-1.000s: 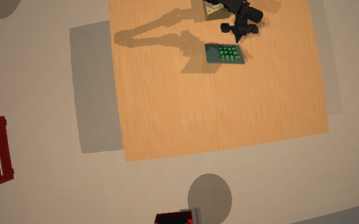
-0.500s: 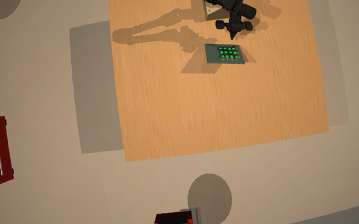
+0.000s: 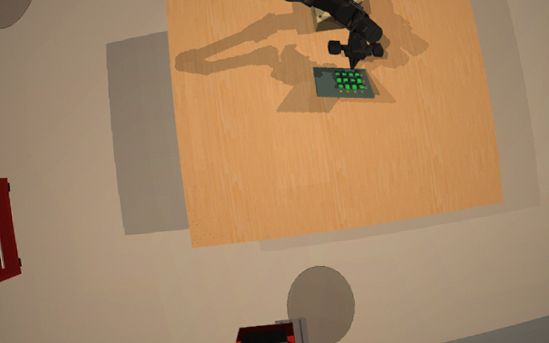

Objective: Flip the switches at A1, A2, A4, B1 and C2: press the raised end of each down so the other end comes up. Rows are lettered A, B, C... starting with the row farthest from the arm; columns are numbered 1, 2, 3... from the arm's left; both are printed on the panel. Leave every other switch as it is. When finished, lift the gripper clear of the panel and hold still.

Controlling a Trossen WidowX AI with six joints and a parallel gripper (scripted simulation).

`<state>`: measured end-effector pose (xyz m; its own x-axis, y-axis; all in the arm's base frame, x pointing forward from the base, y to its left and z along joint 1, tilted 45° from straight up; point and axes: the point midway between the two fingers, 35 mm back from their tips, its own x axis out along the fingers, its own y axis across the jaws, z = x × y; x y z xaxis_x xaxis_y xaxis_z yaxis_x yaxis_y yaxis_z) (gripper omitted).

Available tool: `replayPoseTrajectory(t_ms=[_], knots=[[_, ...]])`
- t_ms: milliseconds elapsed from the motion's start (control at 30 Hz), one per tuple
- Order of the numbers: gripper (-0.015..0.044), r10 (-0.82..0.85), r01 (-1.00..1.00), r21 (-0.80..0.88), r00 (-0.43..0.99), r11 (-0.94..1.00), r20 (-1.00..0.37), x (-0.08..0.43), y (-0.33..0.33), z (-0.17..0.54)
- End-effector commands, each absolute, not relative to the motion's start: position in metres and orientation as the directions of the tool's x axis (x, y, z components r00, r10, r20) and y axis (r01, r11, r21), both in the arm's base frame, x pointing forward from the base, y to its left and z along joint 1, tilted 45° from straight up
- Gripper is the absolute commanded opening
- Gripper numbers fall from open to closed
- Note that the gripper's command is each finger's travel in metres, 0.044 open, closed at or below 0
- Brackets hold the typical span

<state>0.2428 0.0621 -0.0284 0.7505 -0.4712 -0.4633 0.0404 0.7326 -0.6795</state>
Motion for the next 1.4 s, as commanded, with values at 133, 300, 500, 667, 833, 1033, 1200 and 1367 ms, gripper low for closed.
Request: replayPoseTrajectory(t_ms=[133,300,500,667,833,1033,1200,1367], knots=[[0.0000,-0.471,0.029,-0.685,0.748,0.728,-0.468,0.246,0.057,-0.034],[0.0000,-0.471,0.029,-0.685,0.747,0.728,-0.468,0.252,0.053,-0.037],[0.0000,-0.471,0.029,-0.685,0.748,0.728,-0.468,0.254,0.052,-0.038],[0.0000,-0.471,0.029,-0.685,0.748,0.728,-0.468,0.254,0.052,-0.038],[0.0000,-0.471,0.029,-0.685,0.748,0.728,-0.468,0.254,0.052,-0.038],[0.0000,-0.471,0.029,-0.685,0.748,0.728,-0.468,0.254,0.052,-0.038],[0.0000,-0.471,0.029,-0.685,0.748,0.728,-0.468,0.254,0.052,-0.038],[0.0000,-0.471,0.029,-0.685,0.748,0.728,-0.468,0.254,0.052,-0.039]])
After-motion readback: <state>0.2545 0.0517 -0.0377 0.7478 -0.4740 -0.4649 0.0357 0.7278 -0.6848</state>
